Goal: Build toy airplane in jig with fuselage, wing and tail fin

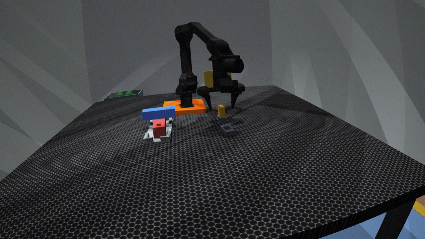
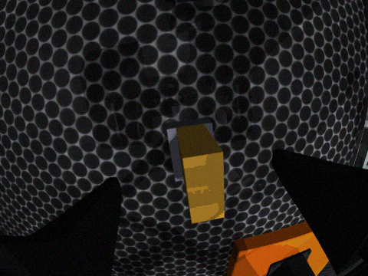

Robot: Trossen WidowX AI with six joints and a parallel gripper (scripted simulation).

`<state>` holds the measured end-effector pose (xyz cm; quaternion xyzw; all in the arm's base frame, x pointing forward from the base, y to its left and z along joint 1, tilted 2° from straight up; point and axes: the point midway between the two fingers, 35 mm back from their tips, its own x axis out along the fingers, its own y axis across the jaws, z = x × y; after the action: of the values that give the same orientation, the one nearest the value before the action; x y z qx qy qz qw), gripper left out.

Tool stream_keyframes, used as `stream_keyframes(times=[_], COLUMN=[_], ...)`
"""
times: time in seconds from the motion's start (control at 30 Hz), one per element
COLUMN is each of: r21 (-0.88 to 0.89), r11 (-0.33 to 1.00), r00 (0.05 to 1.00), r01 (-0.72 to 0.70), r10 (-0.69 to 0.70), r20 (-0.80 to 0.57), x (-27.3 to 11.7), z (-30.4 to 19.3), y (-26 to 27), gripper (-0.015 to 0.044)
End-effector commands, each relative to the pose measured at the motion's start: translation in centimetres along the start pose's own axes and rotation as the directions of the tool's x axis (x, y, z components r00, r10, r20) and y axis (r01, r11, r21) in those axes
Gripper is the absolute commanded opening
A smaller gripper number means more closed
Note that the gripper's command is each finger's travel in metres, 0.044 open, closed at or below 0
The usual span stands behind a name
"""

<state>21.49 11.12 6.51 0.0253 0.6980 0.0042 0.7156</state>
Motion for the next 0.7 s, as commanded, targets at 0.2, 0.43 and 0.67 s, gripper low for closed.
stream_keyframes(times=[0.2,0.43,0.67], r21=[0.005,0.005,0.005], r11=[1.0,1.0,1.0], r00=[1.0,1.0,1.0], r01=[0.001,0.001,0.001], r10=[-0.001,-0.001,-0.001], r20=[-0.011,-0.012,-0.012], x=[1.9,2.3,2.3], z=[-0.3,-0.3,-0.3], y=[-0.1,-0.1,-0.1], gripper=[0.044,0.0361,0.0177])
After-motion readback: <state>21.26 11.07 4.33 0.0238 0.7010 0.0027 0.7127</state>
